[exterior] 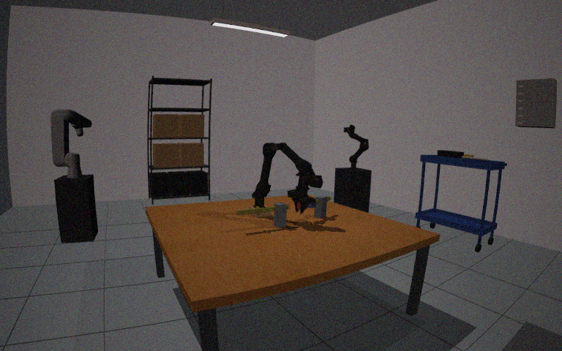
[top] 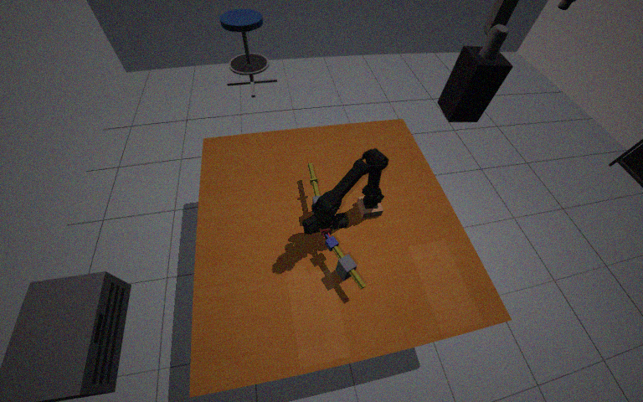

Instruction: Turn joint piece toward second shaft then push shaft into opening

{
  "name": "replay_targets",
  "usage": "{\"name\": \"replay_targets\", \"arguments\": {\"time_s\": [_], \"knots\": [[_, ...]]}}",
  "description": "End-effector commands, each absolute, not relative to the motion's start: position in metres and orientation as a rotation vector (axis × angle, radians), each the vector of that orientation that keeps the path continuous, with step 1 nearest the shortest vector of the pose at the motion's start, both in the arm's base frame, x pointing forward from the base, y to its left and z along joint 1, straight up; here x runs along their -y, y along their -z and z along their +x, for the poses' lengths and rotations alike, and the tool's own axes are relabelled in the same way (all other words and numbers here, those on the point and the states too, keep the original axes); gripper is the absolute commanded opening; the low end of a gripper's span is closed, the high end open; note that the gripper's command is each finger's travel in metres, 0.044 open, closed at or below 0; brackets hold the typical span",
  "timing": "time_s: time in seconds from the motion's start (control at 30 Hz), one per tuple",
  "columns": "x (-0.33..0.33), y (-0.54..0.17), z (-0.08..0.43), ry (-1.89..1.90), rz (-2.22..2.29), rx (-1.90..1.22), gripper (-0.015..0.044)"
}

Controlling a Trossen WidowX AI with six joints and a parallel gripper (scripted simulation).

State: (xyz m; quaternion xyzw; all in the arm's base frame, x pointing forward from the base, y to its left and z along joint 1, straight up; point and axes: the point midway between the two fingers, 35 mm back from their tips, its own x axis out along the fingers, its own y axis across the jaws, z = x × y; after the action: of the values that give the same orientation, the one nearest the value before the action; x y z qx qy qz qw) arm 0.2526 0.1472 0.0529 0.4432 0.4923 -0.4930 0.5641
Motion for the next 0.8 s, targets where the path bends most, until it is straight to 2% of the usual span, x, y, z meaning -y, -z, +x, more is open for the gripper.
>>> {"name": "replay_targets", "arguments": {"time_s": [0.0,0.37,0.77], "knots": [[-0.1472,-0.0529,0.2526,1.159,1.042,-1.160,0.0147],[-0.1472,-0.0529,0.2526,1.159,1.042,-1.160,0.0436],[-0.1472,-0.0534,0.2526,1.158,1.046,-1.164,0.0440]]}}
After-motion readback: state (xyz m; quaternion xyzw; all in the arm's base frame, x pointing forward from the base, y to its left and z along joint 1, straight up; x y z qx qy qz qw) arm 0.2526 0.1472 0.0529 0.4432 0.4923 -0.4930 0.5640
